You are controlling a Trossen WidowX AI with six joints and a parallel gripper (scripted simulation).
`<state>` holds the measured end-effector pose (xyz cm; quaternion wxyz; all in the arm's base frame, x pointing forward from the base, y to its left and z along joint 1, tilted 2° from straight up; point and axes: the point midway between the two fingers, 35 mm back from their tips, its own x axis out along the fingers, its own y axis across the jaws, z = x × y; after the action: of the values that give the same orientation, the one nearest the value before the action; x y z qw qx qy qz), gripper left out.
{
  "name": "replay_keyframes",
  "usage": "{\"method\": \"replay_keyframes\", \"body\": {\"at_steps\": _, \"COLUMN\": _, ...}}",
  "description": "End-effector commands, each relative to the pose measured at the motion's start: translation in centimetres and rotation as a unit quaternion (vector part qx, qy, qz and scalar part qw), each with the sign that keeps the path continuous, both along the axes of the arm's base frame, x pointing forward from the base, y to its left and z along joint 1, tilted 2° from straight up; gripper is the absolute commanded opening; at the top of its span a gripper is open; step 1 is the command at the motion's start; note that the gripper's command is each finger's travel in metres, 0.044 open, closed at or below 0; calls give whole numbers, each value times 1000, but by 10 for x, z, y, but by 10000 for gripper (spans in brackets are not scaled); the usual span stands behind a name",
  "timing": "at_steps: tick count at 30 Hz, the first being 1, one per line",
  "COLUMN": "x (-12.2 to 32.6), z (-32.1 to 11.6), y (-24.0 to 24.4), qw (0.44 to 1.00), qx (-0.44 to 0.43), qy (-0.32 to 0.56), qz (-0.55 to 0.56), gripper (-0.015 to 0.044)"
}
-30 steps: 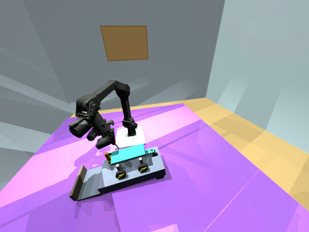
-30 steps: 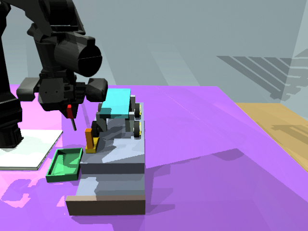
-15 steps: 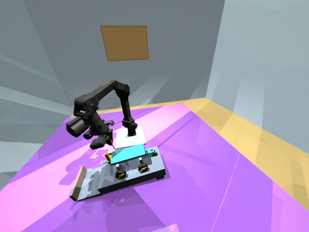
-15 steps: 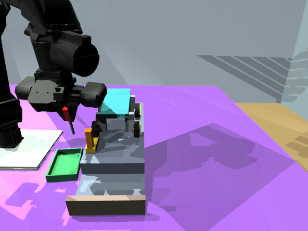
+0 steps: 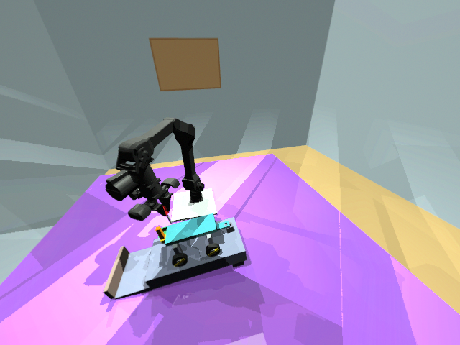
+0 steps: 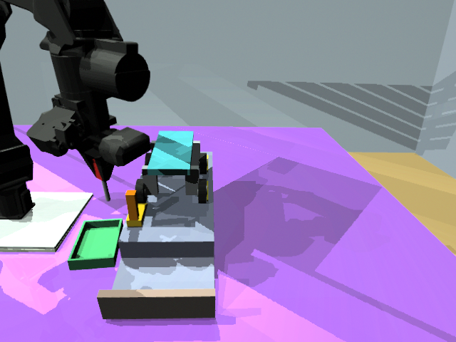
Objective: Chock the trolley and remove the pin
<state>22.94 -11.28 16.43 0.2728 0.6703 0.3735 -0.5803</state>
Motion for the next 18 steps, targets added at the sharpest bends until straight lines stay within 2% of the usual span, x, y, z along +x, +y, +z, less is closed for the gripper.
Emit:
{"method": "replay_keyframes", "body": {"at_steps": 1, "x": 0, "z": 0, "y": 1, "qw": 997, "qx": -13, "qy": 14, "qz": -71, "gripper": 0}}
{"method": "replay_keyframes", "body": {"at_steps": 18, "x": 0, "z": 1, "y": 4, "qw": 944, "qx": -50, "qy": 43, "qz": -323, "gripper": 0}}
